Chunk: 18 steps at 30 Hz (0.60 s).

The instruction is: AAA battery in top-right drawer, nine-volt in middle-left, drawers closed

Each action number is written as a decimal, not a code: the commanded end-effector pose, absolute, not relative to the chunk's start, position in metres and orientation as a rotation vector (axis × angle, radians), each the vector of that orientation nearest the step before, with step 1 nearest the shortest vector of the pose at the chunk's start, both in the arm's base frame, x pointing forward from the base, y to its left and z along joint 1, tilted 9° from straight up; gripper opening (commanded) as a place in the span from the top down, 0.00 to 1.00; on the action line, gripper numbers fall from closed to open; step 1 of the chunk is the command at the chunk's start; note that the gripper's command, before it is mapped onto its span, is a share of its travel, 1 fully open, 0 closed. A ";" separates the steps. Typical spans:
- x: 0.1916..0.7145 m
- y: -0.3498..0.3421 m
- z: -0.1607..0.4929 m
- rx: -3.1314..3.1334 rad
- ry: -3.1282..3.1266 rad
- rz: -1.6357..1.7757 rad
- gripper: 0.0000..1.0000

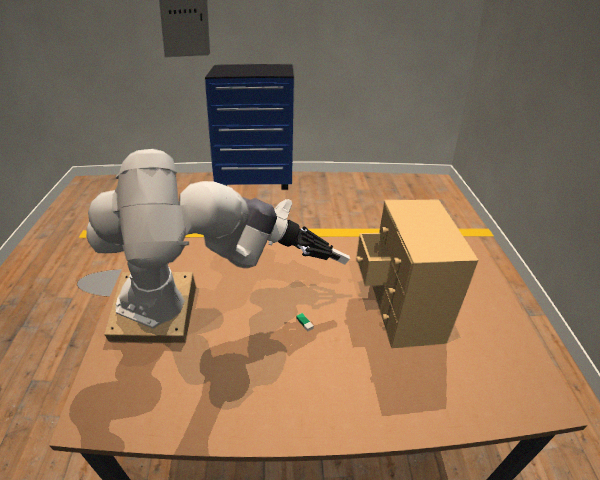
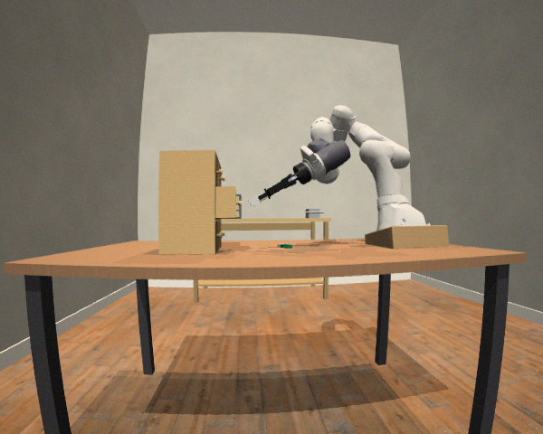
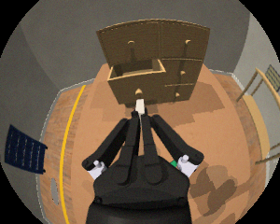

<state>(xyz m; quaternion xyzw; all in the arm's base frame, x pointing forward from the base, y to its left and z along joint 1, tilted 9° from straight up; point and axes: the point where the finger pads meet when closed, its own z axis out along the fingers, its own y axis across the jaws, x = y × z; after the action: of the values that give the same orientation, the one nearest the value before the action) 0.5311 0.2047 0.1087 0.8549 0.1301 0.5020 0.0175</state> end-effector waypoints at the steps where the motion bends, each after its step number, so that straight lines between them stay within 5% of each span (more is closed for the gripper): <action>1: 0.534 0.208 0.109 2.657 0.414 1.561 1.00; 18: 0.557 0.213 0.109 2.657 0.414 1.561 1.00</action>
<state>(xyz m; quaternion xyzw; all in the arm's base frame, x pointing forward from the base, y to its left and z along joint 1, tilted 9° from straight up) 0.5543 0.2097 0.1094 0.8543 0.1288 0.5034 0.0169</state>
